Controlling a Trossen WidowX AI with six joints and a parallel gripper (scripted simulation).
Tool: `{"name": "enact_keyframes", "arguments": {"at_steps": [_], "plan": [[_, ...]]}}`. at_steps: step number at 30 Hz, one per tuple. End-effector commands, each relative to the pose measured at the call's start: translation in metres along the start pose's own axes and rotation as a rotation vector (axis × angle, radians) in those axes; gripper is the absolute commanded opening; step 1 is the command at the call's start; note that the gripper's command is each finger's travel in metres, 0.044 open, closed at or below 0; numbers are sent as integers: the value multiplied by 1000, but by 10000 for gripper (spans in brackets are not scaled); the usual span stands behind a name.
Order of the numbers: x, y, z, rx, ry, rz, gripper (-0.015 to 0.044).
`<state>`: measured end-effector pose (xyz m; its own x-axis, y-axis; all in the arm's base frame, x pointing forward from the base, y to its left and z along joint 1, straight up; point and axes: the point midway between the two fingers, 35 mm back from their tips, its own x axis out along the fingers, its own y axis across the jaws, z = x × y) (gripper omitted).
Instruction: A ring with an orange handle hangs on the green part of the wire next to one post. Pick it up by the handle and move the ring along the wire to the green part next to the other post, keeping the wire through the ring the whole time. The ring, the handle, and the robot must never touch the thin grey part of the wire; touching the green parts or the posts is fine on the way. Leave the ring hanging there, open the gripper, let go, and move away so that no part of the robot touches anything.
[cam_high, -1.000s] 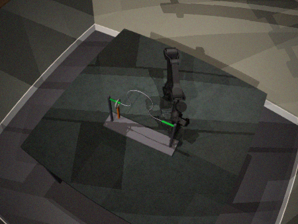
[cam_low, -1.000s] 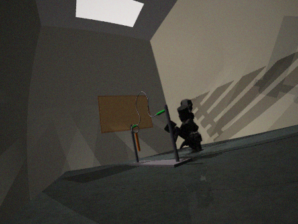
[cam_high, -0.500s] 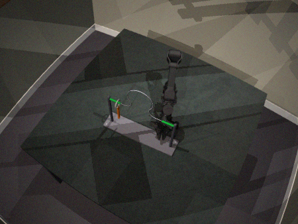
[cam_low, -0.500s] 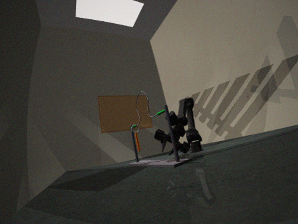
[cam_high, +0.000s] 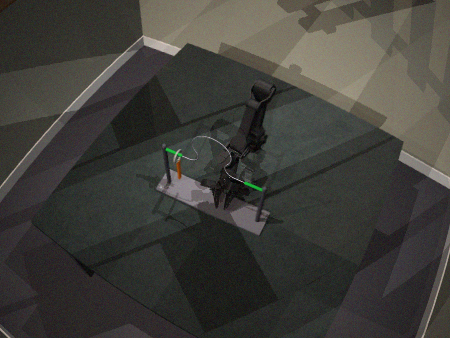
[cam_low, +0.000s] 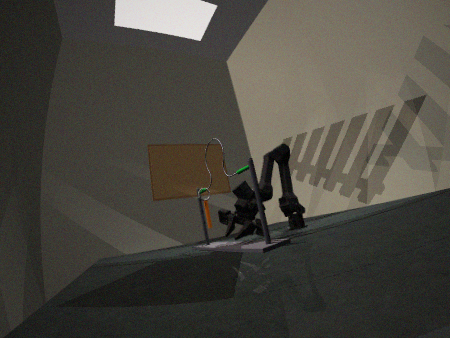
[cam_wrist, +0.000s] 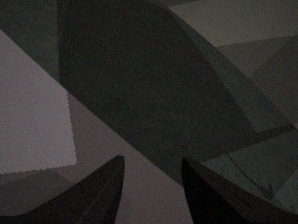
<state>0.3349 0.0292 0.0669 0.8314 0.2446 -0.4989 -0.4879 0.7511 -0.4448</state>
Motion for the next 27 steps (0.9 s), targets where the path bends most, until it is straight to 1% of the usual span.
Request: {"name": "enact_keyframes", "arguments": {"at_steps": [1, 13, 27], "plan": [[-5, -18, -22, 104, -26, -21, 160], [-36, -66, -73, 324, -133, -116, 160], [-99, -94, -128, 505, -282, -241, 160]]}}
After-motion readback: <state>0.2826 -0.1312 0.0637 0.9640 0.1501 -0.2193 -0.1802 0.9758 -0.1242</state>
